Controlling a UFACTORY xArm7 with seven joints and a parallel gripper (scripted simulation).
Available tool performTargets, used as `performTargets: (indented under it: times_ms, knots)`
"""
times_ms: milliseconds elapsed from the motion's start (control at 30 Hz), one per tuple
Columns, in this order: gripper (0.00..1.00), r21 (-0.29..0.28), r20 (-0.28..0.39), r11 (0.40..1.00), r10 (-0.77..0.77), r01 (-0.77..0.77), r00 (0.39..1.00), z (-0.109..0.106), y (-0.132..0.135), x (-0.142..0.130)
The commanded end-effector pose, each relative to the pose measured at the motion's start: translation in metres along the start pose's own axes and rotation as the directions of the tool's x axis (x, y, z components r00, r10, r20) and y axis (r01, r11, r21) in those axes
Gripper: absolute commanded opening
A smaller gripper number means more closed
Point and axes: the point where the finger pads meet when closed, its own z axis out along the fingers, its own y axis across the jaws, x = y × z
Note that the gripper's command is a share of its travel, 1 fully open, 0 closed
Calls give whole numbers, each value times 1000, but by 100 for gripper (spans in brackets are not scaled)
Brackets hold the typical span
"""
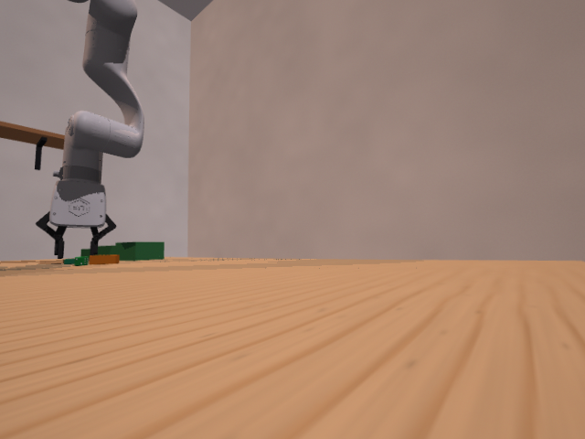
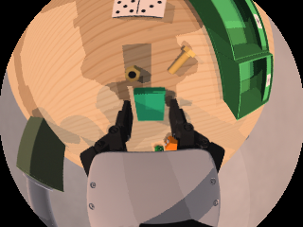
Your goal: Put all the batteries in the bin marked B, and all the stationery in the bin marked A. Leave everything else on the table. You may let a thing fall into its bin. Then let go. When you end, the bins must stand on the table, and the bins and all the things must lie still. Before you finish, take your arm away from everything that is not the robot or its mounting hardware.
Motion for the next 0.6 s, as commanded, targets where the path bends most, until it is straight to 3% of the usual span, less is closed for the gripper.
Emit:
performTargets:
  times_ms: [0, 500, 533, 567]
  knots:
    - [56, -21, -9, 1000, 1, -1, 1000, 5, 0, 0]
    - [56, -21, -9, 1000, 1, -1, 1000, 7, 0, 0]
    - [0, -21, -9, 1000, 1, -1, 1000, 7, 0, 0]
    - [0, -21, -9, 1000, 1, -1, 1000, 7, 0, 0]
